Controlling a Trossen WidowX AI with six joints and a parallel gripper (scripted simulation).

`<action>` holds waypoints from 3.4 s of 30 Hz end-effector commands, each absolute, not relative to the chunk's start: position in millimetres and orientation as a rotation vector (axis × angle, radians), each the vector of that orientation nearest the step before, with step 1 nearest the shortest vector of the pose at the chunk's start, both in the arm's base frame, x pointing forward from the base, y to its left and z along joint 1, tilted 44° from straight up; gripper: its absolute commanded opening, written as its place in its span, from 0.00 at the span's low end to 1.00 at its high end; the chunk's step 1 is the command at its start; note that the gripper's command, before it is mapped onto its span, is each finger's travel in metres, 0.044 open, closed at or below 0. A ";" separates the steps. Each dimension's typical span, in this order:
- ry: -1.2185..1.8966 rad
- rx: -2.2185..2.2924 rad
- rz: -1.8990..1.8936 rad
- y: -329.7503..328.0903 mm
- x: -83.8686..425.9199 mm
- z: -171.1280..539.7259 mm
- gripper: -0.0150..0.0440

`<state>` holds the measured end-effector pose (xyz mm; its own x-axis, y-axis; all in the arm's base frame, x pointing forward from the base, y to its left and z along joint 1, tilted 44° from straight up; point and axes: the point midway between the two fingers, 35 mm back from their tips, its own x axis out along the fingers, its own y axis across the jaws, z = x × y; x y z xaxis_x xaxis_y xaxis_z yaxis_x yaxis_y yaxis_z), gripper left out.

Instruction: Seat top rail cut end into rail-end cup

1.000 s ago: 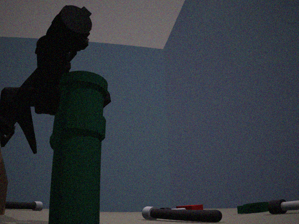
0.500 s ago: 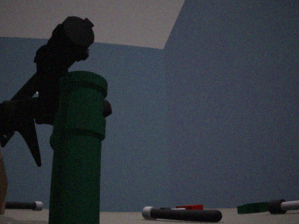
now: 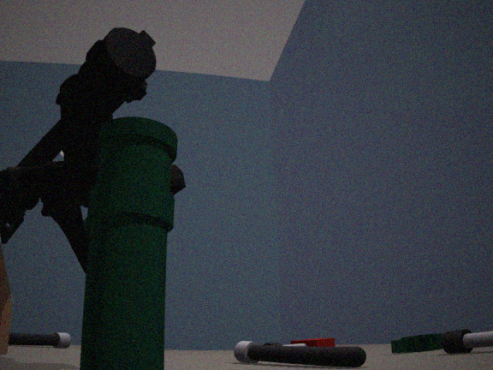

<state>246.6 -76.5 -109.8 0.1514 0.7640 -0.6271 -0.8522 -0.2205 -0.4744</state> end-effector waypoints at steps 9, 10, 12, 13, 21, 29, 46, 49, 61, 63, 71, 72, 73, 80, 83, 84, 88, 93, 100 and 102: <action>0.197 -0.944 1.461 -73.7 254.0 -107.8 0.25; 0.206 -0.938 1.457 -73.4 254.8 -107.6 0.25; 0.213 -0.933 1.455 -73.1 255.5 -107.4 0.25; 0.220 -0.929 1.452 -72.9 256.2 -107.3 0.25; 0.274 -0.891 1.431 -71.0 261.6 -106.1 0.25; 0.326 -0.854 1.409 -69.3 267.1 -105.1 0.25; 0.427 -0.781 1.364 -66.7 278.1 -103.8 0.25; 0.438 -0.773 1.359 -66.5 279.3 -103.8 0.25; 0.413 -0.791 1.371 -67.0 276.5 -104.0 0.25; 0.413 -0.792 1.371 -67.1 276.4 -104.0 0.25; 0.418 -0.787 1.369 -66.5 277.3 -103.7 0.25; 0.418 -0.787 1.369 -66.5 277.3 -103.7 0.25; 0.418 -0.787 1.369 -66.5 277.3 -103.7 0.30; 0.418 -0.787 1.369 -66.5 277.3 -103.7 0.61; 0.418 -0.787 1.369 -66.6 277.3 -101.7 0.74; 0.418 -0.787 1.369 -66.6 277.3 -99.8 0.79; 0.421 -0.785 1.368 -66.8 277.1 -86.7 0.97; 0.425 -0.781 1.366 -66.4 275.8 -65.9 1.00; 0.429 -0.772 1.359 -65.9 275.3 -51.9 1.00; 0.500 -0.672 1.301 -66.3 275.3 -38.5 1.00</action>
<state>275.4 -66.3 -49.5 0.1907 0.7022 -0.6860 -0.9740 0.0483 -0.2213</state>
